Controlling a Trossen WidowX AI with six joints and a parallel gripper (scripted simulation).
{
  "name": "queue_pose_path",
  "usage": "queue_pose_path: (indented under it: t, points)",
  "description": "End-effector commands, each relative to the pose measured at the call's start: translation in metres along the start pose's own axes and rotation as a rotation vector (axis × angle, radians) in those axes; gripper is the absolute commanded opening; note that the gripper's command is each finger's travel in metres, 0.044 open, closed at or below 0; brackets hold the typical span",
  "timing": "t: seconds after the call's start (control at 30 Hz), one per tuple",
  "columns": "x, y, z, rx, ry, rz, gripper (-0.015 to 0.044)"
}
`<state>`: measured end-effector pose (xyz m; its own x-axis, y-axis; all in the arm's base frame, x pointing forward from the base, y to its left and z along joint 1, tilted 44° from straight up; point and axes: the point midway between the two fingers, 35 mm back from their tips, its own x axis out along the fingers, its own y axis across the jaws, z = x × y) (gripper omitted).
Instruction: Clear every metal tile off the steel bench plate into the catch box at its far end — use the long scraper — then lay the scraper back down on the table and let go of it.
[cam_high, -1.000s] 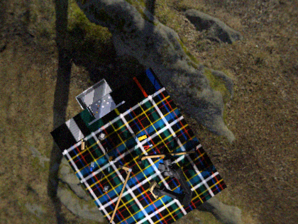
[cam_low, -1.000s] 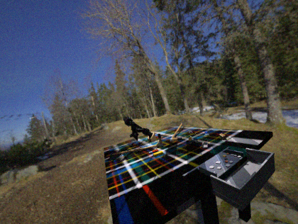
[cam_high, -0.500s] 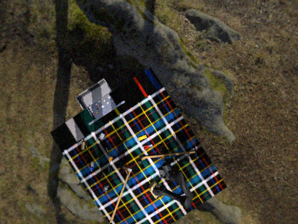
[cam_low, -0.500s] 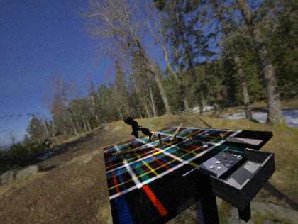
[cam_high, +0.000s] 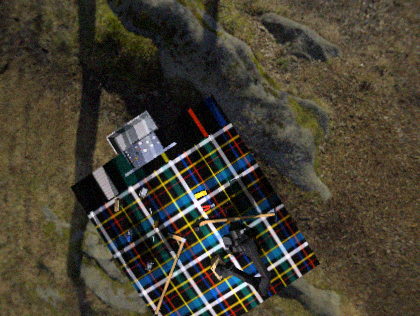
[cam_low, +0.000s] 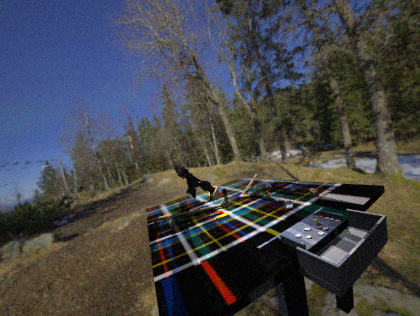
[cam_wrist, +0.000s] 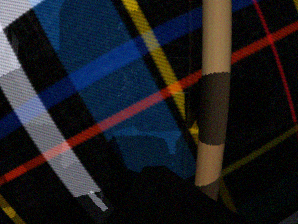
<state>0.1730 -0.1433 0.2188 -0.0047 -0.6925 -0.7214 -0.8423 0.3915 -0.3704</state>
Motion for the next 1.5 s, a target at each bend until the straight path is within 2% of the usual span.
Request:
queue_pose_path:
  t: [0.0, 1.47]
  points:
    - [0.010, 0.002, 0.002, -0.008, -0.003, 0.012, 0.0000]
    - [0.091, 0.005, -0.006, -0.011, 0.016, -0.004, 0.0000]
